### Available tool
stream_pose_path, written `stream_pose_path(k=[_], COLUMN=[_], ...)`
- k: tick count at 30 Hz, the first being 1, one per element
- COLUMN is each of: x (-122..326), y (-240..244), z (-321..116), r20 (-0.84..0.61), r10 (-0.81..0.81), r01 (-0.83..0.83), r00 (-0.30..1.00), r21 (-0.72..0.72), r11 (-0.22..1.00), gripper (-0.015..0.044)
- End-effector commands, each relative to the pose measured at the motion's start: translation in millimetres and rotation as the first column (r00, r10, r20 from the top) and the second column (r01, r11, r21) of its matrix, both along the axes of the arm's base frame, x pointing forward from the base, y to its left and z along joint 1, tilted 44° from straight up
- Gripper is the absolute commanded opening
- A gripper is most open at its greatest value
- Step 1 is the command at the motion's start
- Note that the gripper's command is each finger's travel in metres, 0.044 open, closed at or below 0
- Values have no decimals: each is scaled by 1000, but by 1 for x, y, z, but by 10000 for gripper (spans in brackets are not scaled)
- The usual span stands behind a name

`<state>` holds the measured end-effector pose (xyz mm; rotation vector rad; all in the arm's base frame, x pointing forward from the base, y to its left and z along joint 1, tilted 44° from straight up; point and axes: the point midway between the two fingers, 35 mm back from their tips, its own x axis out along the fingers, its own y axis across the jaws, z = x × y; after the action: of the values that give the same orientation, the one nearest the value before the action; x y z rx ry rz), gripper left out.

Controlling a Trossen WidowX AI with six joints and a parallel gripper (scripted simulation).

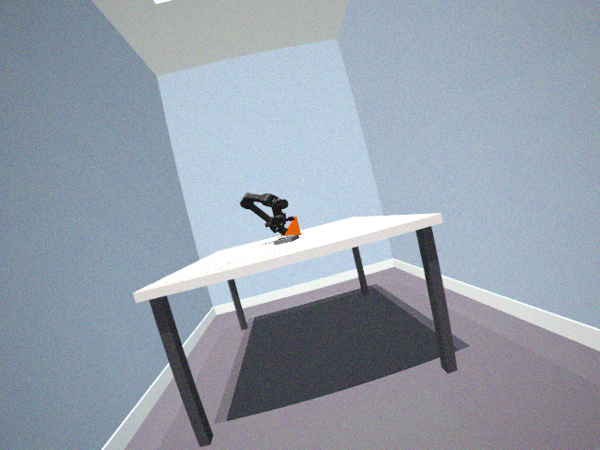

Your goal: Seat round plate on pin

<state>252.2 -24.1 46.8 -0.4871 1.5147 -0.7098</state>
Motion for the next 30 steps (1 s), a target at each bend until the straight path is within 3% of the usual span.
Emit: stream_pose_path(k=[1,30], x=[2,17], y=[-5,-14], z=[6,29], r20=[1,2], r10=[3,4], r01=[-3,-4], r00=[1000,1000], r21=[-7,-6], r11=[1000,1000], gripper=[0,0])
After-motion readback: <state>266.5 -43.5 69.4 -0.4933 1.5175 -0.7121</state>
